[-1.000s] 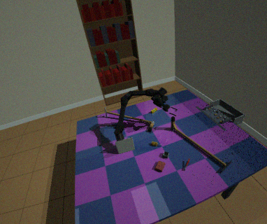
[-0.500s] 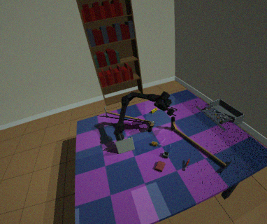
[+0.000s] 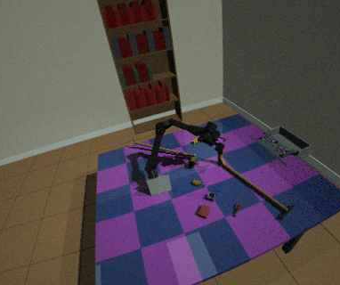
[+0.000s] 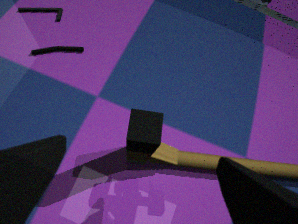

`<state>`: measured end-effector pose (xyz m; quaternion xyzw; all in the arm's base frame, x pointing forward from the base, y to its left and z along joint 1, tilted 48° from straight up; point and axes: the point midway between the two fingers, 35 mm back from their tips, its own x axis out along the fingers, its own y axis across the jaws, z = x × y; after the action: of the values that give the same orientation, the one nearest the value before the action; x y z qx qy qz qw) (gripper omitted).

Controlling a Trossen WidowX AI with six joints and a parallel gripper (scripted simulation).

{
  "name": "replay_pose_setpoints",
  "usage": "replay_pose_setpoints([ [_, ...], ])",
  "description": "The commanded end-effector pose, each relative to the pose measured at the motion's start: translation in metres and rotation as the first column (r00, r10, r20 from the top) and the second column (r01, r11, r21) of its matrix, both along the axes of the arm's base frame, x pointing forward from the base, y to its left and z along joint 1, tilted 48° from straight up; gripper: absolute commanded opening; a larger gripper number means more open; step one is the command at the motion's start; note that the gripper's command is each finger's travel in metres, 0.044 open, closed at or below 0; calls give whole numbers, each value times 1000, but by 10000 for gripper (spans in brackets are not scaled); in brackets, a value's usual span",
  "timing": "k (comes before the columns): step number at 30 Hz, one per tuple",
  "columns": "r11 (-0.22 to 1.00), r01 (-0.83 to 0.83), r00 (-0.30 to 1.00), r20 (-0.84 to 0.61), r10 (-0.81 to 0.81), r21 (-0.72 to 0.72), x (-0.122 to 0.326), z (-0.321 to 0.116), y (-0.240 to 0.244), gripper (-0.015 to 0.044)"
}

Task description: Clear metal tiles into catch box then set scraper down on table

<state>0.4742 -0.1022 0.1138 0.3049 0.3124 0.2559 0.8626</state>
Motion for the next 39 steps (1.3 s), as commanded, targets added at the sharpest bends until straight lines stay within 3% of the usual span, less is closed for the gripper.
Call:
replay_pose_setpoints([
  [1,1000,-1,1000,-7,1,3,1,-11,11,440],
  [39,1000,-2,1000,-6,2,2,36,-37,50,440],
])
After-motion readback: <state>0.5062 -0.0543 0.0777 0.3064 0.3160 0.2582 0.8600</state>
